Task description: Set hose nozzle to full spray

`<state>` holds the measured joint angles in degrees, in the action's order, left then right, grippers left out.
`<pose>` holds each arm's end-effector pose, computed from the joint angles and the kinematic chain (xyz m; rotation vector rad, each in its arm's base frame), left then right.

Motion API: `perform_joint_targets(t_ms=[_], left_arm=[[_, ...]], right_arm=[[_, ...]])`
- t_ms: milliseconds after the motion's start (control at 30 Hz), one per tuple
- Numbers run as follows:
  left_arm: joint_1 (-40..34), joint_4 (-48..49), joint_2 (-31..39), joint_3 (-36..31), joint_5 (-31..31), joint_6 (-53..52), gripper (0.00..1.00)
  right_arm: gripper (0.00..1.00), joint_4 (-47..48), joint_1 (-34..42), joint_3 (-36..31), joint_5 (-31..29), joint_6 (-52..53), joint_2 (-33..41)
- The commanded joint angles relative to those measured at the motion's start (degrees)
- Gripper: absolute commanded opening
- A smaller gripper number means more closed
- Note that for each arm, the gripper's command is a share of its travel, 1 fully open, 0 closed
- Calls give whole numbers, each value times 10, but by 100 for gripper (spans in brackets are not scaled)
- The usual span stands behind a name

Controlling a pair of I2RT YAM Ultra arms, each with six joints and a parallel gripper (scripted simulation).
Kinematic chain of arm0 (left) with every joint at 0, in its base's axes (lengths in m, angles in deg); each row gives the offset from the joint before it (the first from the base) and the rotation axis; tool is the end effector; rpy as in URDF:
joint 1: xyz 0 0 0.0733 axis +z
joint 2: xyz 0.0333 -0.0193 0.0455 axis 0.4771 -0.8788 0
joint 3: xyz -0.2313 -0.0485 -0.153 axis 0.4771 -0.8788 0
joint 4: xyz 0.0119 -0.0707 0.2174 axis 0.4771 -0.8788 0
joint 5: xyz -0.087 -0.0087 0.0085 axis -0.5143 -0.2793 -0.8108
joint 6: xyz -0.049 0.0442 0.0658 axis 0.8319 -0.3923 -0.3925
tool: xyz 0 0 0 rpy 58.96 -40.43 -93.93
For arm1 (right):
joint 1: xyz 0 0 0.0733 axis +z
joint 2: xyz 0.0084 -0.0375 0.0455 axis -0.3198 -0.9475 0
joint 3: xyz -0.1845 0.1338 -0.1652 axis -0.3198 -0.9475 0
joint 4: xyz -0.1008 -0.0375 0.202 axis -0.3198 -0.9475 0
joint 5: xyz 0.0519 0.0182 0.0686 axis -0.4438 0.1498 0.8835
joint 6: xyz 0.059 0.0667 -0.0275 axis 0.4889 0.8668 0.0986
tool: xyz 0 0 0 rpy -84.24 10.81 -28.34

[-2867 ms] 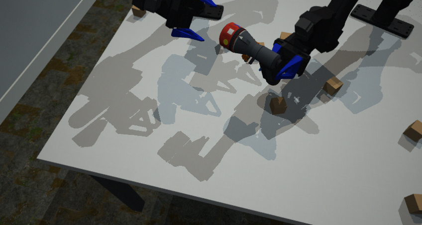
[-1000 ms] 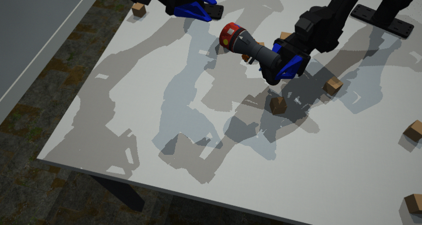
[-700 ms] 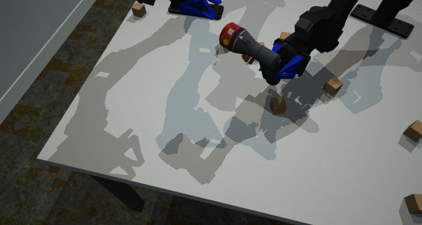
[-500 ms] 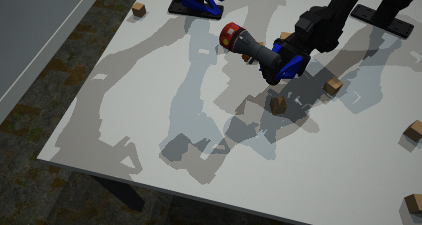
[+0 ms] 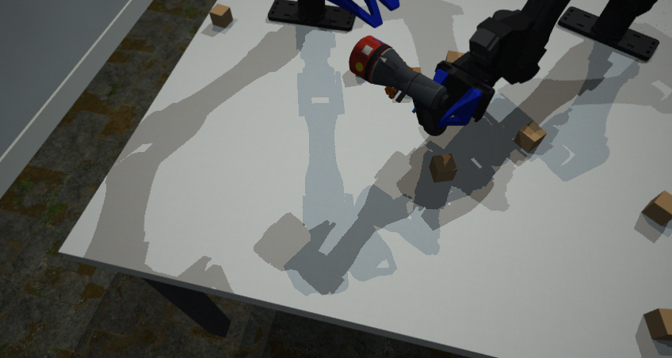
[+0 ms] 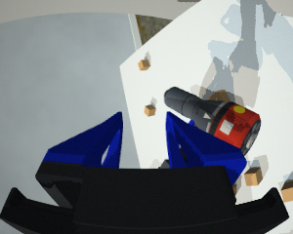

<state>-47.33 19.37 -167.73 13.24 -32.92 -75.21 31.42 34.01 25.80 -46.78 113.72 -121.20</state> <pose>0.4550 -0.1313 0.1539 0.0399 1.4177 -0.0601 0.2923 0.1263 0.3707 0.6407 2.3487 1.2897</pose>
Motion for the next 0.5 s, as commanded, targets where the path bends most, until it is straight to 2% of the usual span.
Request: perform_joint_targets(t_ms=[0, 100, 167, 267, 333, 467], left_arm=[[4, 50, 20, 22, -2, 5, 36], [4, 50, 20, 22, -2, 5, 36], [4, 50, 20, 22, -2, 5, 36], [4, 50, 20, 22, -2, 5, 36], [4, 50, 20, 22, -2, 5, 36], [4, 50, 20, 22, -2, 5, 36]], right_arm=[[37, -69, 22, 47, -55, 4, -13], [37, -137, 62, 91, -132, 9, -33], [37, -137, 62, 91, -132, 9, -33], [37, -219, 105, 135, -222, 16, -58], [37, -211, 113, 160, -202, 22, -77], [37, -280, 153, 193, -275, 26, -102]])
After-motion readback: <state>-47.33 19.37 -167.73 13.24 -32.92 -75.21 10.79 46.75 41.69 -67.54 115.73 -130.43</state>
